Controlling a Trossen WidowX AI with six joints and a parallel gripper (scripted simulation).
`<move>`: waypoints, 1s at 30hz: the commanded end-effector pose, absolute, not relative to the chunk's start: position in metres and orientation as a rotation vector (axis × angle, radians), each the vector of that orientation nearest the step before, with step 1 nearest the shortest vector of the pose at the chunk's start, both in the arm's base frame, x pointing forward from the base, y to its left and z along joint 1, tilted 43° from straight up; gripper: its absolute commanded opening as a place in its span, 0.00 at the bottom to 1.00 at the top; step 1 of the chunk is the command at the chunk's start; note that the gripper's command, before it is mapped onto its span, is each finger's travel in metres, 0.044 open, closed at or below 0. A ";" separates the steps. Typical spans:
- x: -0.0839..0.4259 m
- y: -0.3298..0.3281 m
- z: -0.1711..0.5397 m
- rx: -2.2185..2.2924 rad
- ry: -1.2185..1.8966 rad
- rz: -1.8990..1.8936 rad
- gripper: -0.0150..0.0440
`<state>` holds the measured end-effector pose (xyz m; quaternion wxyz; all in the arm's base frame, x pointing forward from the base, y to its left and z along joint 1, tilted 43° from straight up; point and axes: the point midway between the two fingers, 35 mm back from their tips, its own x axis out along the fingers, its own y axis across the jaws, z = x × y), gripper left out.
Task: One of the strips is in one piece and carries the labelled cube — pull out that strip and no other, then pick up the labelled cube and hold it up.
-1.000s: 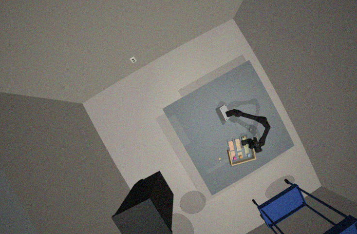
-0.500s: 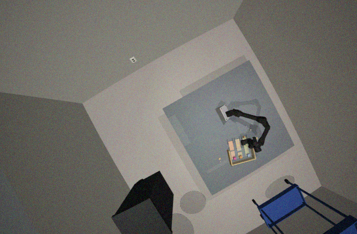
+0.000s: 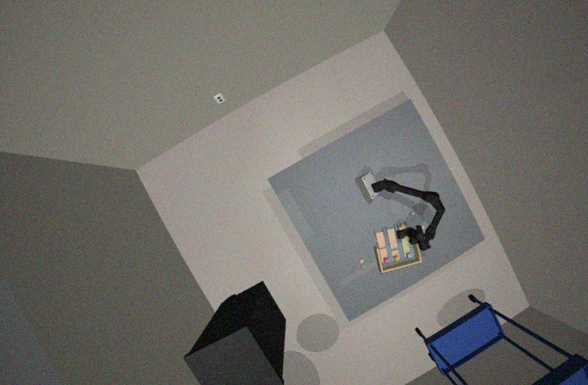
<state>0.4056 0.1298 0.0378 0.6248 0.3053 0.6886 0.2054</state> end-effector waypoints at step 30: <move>0.406 0.133 0.035 0.706 1.584 0.470 0.25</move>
